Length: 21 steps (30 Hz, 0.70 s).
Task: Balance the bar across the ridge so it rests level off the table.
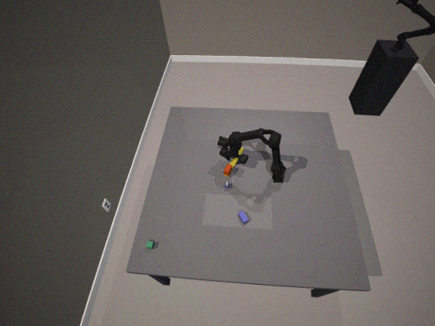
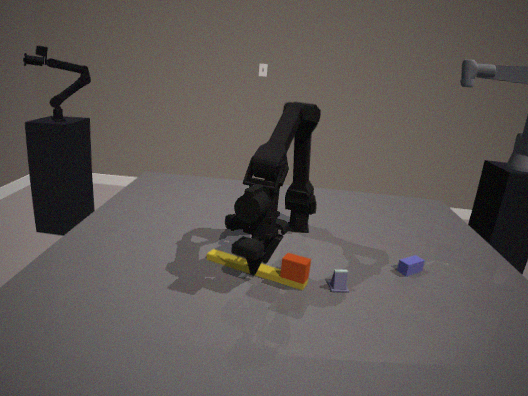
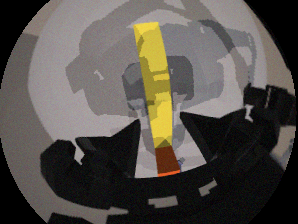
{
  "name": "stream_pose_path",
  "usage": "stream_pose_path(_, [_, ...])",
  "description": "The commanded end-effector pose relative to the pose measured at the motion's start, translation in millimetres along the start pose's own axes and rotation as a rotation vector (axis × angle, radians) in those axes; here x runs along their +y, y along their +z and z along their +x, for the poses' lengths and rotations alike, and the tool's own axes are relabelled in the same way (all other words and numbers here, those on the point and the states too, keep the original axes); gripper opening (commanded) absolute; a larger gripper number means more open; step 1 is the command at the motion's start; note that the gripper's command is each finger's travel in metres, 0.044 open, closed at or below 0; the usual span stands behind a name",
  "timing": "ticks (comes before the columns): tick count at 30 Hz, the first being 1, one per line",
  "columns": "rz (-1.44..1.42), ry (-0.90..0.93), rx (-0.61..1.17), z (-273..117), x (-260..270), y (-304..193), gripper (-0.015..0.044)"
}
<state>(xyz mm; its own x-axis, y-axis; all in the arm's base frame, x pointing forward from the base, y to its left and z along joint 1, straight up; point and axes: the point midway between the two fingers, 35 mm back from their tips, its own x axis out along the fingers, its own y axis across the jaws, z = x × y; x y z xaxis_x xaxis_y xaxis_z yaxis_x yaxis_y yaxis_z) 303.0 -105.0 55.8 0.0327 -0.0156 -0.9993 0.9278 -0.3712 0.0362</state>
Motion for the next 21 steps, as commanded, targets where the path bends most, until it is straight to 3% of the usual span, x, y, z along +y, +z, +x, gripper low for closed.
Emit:
stream_pose_path(1, [0.005,-0.002,0.004,5.5,-0.7,-0.4,0.0315])
stream_pose_path(13, [0.005,-0.002,0.004,5.8,-0.7,-0.4,0.0315])
stream_pose_path(19, [0.0,-0.003,0.0,5.5,-0.9,0.0,0.0157])
stream_pose_path(21, [0.0,-0.003,0.0,5.5,-0.9,0.0,0.0144])
